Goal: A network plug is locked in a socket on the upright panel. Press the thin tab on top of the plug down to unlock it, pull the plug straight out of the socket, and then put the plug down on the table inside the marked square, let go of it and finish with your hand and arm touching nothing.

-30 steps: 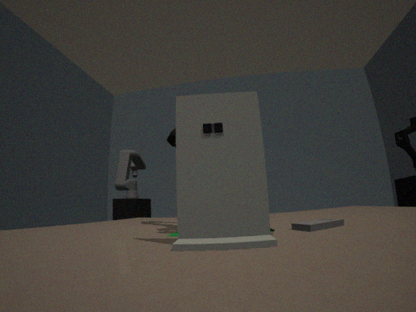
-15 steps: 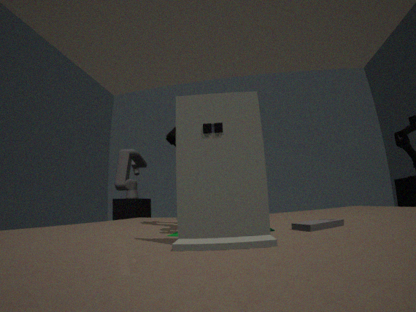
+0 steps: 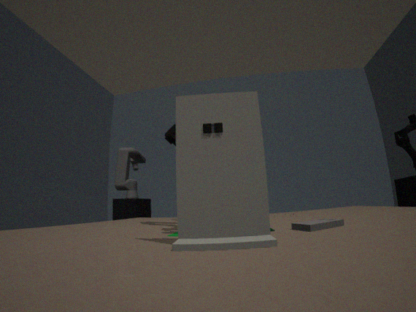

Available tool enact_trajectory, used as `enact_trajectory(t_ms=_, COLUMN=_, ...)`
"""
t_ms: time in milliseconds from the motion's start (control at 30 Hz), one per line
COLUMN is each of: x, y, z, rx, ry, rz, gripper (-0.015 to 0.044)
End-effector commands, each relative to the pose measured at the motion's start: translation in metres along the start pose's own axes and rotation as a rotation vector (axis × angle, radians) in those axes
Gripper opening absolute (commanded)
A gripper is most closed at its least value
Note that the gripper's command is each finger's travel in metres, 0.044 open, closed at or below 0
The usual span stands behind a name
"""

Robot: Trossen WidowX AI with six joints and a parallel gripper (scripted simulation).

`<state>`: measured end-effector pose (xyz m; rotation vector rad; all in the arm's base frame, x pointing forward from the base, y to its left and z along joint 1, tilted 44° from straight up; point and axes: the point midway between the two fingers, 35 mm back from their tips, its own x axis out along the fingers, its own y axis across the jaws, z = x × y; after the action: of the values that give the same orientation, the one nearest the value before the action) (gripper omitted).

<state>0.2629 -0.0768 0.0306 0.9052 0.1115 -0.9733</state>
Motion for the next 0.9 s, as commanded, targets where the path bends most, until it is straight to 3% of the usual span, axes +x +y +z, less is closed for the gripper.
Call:
enact_trajectory(t_ms=0, x=0.0028, y=-0.0040, z=0.0003, rx=-0.006, ry=0.002, rz=0.000, gripper=0.0000)
enact_trajectory(t_ms=800, x=0.0083, y=-0.0079, z=0.0027, rx=-0.004, ry=-0.003, rz=0.002, gripper=0.0000)
enact_trajectory(t_ms=867, x=0.0083, y=-0.0079, z=0.0027, rx=-0.004, ry=-0.003, rz=0.002, gripper=0.0053)
